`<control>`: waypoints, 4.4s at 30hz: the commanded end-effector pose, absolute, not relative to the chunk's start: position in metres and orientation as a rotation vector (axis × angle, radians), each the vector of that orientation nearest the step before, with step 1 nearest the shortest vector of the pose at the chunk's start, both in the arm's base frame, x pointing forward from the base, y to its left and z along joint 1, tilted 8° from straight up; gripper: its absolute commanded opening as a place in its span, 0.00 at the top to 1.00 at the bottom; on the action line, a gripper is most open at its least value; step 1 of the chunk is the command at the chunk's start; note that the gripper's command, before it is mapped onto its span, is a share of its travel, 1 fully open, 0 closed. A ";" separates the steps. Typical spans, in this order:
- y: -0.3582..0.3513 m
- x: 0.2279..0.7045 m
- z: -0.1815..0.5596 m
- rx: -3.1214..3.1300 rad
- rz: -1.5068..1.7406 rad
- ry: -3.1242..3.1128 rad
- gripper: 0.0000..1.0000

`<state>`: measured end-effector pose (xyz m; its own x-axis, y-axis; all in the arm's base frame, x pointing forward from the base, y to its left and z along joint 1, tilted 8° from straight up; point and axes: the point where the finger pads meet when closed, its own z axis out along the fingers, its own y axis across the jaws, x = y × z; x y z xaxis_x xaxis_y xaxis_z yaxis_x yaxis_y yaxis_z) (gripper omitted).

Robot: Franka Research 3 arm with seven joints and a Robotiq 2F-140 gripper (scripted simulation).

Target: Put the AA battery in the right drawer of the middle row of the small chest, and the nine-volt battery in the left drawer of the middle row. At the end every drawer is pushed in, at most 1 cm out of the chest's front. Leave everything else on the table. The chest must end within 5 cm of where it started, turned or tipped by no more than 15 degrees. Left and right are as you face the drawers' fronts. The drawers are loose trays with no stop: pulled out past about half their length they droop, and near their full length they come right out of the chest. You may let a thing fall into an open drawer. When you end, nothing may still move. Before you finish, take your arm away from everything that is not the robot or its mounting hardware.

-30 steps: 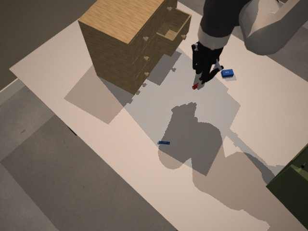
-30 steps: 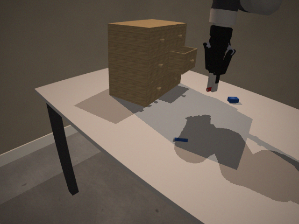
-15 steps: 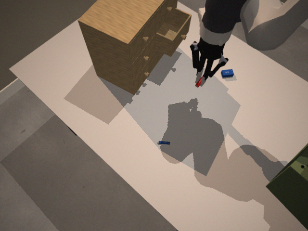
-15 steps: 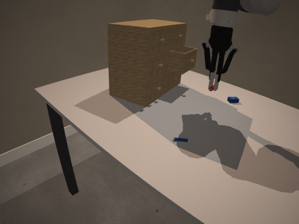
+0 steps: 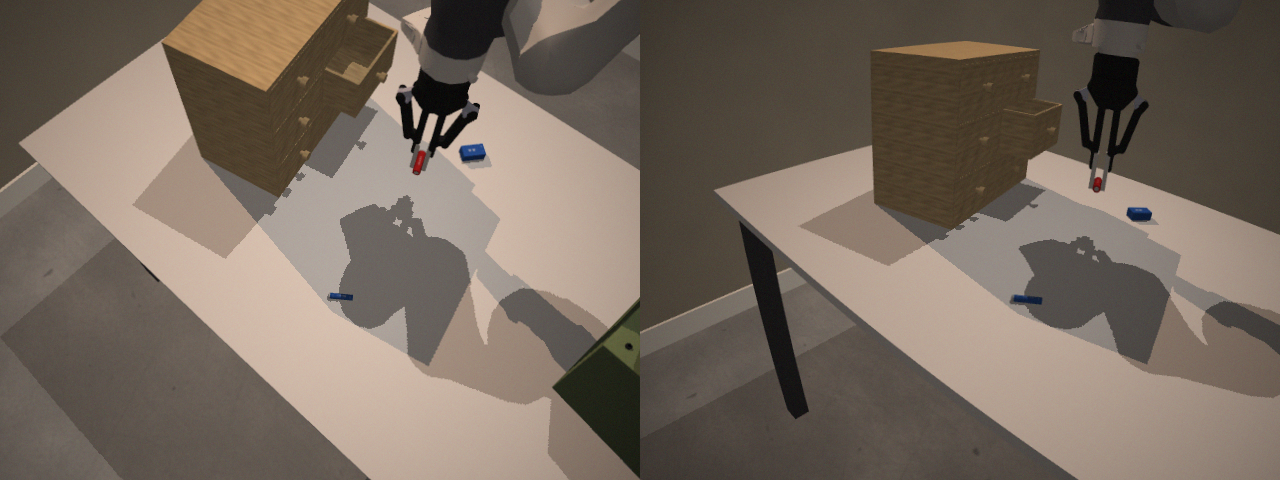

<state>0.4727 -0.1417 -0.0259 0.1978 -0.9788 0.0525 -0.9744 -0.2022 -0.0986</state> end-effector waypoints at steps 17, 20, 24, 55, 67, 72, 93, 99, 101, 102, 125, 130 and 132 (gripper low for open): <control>-0.166 0.473 -0.024 -2.859 -0.177 1.281 0.94; -0.171 0.473 -0.023 -2.917 -0.180 1.155 0.94; -0.176 0.474 -0.023 -2.967 -0.183 1.032 0.94; -0.203 0.475 -0.018 -3.159 -0.201 0.272 0.94; -0.212 0.476 -0.016 -3.183 -0.206 0.015 0.94; -0.213 0.476 -0.016 -3.183 -0.207 0.008 0.94; -0.211 0.470 0.030 -3.183 -0.207 0.007 0.94; -0.209 0.466 0.060 -3.183 -0.207 0.007 0.94; -0.209 0.465 0.069 -3.183 -0.207 0.007 0.94; -0.209 0.464 0.074 -3.183 -0.207 0.007 0.94; -0.207 0.460 0.107 -3.183 -0.207 0.007 0.94; -0.207 0.460 0.107 -3.182 -0.224 0.007 0.94; -0.207 0.460 0.107 -3.181 -0.242 0.007 0.94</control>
<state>0.4592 -0.2076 0.1062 0.9904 -0.0111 0.1375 -0.0177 -0.9987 0.0473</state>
